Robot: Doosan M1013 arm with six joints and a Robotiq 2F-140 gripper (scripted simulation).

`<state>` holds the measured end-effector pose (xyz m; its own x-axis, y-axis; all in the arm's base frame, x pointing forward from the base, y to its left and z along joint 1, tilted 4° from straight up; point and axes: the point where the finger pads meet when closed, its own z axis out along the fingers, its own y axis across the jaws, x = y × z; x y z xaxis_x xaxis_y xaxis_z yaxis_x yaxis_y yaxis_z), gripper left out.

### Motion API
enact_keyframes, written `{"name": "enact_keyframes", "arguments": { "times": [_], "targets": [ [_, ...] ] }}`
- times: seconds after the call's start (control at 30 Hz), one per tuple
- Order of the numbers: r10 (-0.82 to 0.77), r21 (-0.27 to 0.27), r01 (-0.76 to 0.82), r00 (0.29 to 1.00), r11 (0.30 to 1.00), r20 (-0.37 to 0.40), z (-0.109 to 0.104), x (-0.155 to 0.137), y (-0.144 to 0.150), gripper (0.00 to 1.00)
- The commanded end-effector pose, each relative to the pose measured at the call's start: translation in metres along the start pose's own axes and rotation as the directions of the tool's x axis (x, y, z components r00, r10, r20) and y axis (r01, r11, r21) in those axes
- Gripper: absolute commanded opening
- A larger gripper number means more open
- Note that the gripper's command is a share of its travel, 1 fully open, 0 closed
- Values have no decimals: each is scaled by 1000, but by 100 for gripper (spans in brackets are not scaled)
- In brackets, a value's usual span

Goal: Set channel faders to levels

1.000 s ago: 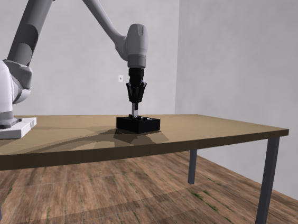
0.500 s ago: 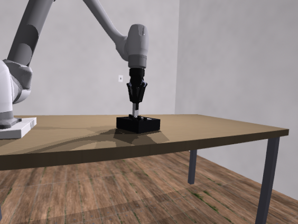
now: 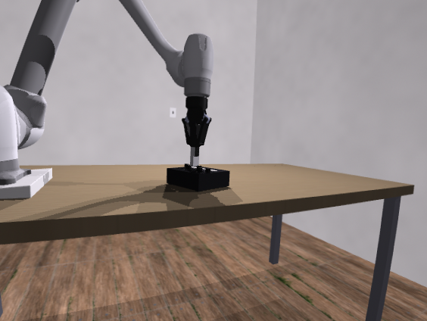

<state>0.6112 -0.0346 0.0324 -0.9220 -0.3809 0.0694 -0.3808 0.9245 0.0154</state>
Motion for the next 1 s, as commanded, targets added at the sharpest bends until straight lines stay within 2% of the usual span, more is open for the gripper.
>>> {"name": "enact_keyframes", "arguments": {
  "times": [0.0, 0.47, 0.97],
  "targets": [
    [0, 0, 0, 1000, 1000, 0, -5, 0, 0, 0],
    [0, 0, 0, 1000, 1000, 0, -35, 0, 0, 0],
    [0, 0, 0, 1000, 1000, 0, -37, 0, 0, 0]
  ]
}}
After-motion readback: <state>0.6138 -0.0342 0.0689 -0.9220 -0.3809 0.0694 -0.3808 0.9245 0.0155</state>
